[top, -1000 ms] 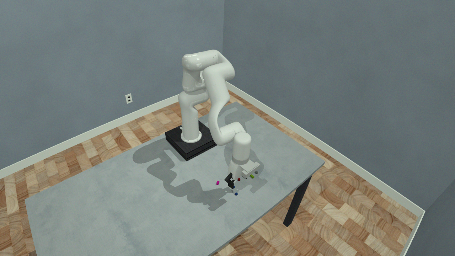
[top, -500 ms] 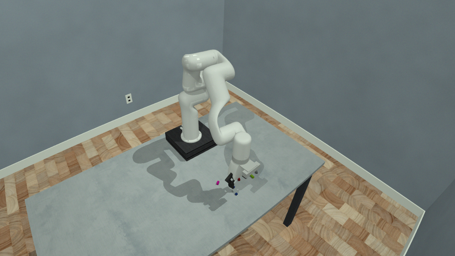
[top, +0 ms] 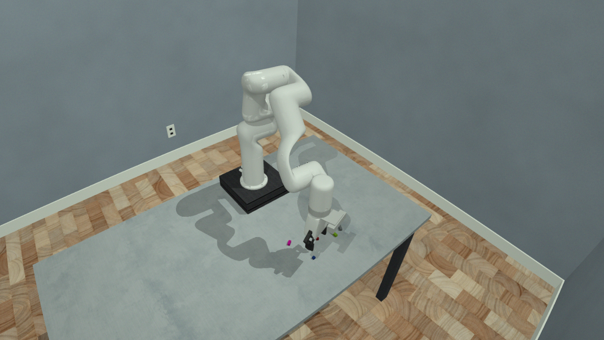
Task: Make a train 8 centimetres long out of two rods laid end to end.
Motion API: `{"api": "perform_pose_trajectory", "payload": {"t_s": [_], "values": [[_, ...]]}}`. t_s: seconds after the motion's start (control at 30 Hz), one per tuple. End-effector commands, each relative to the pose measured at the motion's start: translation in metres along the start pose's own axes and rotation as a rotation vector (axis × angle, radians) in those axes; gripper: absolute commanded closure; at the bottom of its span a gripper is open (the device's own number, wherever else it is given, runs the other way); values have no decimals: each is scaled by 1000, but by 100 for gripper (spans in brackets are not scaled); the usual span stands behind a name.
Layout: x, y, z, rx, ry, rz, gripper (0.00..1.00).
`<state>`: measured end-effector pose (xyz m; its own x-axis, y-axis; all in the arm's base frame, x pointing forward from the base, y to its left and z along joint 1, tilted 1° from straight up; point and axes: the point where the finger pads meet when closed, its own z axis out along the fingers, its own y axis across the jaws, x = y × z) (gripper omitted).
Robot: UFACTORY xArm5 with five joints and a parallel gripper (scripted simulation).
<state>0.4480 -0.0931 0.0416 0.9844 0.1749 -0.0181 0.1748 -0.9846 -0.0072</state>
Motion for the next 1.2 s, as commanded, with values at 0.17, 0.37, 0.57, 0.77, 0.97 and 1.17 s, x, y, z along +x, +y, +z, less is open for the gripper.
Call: {"api": "perform_pose_trajectory", "payload": {"t_s": [0.17,0.37,0.57,0.77,0.97,1.17], "values": [[-1,-6,0,-2,4,-324,0],[-2,-10,1,-3,3,-478,0],[-4,-14,2,-3,3,-695,0],[-6,-19,2,-4,3,-894,0],[-7,-22,3,-4,2,-1082,0],[-9,-26,4,-4,2,-1269,0]]}}
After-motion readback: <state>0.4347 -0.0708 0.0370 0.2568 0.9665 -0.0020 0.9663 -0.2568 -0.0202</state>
